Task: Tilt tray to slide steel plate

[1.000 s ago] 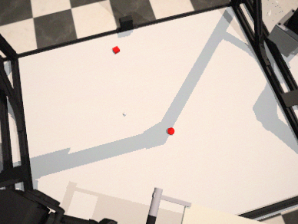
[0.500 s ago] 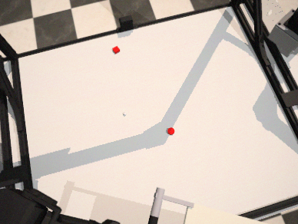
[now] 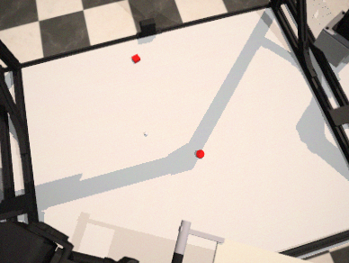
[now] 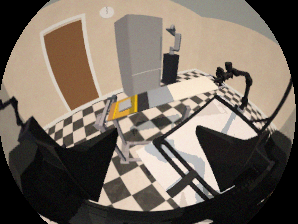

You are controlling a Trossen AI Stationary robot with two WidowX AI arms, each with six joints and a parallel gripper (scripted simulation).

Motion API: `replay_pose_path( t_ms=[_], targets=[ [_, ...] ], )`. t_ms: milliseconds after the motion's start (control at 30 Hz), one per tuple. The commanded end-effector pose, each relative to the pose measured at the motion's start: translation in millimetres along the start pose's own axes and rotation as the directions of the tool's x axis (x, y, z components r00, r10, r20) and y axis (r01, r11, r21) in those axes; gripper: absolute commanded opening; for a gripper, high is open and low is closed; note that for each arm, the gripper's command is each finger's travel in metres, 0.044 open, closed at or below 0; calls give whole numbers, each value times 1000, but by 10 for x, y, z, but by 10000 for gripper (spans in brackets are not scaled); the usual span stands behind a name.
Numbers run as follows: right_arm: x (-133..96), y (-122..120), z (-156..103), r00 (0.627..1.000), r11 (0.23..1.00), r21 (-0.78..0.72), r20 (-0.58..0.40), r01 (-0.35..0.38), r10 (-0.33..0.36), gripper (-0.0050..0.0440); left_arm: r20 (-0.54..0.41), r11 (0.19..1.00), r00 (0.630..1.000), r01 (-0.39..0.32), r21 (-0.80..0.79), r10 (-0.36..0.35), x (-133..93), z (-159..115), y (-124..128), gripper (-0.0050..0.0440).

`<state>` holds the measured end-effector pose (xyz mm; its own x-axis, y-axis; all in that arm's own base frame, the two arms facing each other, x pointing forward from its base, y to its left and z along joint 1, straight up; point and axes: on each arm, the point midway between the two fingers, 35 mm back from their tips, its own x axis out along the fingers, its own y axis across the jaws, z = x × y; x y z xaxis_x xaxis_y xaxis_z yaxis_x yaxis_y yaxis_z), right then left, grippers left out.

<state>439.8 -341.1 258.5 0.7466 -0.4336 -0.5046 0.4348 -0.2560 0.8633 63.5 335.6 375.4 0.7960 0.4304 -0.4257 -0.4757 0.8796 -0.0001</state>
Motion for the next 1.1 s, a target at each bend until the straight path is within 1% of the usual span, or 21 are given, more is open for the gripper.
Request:
replay_pose_path(
  t_ms=[0,67,233,533,633,1067],
  targets=[
    [-55,-26,7,1000,1000,-1,3,13,-13,0,2,1000,1000,1,1,-1,0,3,-3,440],
    [-55,-26,7,1000,1000,-1,3,13,-13,0,2,1000,1000,1,1,-1,0,3,-3,440],
    [-18,-175,7,998,998,-1,3,60,-60,0,2,1000,1000,1,1,-1,0,3,-3,440],
    [41,-397,8,992,992,-1,3,124,-124,0,2,1000,1000,1,1,-1,0,3,-3,440],
    [48,-421,8,992,992,-1,3,129,-129,0,2,1000,1000,1,1,-1,0,3,-3,440],
    [144,-739,8,980,980,-1,3,199,-199,0,2,1000,1000,1,1,-1,0,3,-3,440]
  ],
)
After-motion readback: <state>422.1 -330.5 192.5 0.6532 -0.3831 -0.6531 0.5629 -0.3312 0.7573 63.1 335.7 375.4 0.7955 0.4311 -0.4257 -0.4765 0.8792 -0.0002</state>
